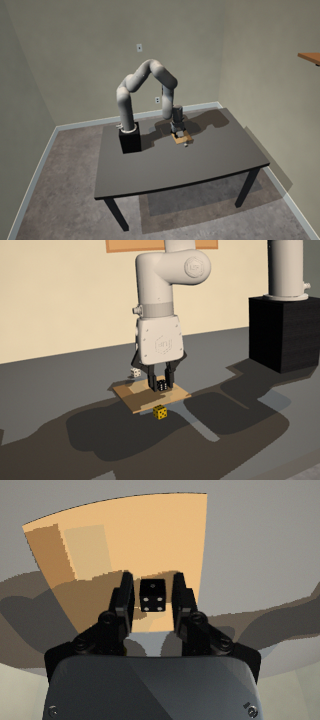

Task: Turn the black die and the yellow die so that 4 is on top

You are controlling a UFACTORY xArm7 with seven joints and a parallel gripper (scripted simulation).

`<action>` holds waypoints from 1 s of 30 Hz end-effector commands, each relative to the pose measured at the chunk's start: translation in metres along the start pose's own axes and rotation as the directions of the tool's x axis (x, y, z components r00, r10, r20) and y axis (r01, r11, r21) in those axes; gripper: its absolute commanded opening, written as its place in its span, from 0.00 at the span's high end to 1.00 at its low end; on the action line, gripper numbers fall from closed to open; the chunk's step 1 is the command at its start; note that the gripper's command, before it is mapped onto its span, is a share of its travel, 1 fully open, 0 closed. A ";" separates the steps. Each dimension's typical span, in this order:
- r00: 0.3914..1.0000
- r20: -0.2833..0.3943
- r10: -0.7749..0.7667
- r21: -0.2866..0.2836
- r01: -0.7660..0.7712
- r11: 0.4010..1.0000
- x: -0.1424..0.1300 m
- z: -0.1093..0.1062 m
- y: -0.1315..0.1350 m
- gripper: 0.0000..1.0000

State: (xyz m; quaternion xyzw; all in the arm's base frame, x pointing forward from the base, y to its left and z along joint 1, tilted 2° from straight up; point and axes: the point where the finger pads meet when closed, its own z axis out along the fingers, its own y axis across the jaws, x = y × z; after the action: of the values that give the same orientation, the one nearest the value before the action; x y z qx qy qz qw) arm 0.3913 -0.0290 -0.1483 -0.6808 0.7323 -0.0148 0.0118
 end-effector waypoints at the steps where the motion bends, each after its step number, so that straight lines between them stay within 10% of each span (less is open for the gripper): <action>1: 1.000 0.000 0.000 0.003 0.000 1.000 0.000 -0.001 -0.001 0.64; 12: 1.000 0.000 0.000 0.003 0.000 1.000 0.000 -0.009 -0.001 0.64; 30: 1.000 0.000 0.000 0.003 0.000 1.000 0.000 -0.083 -0.001 0.64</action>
State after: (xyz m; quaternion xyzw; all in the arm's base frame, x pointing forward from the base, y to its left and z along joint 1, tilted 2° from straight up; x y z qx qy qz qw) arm 0.3889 -0.0284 -0.0821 -0.6807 0.7323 -0.0142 0.0132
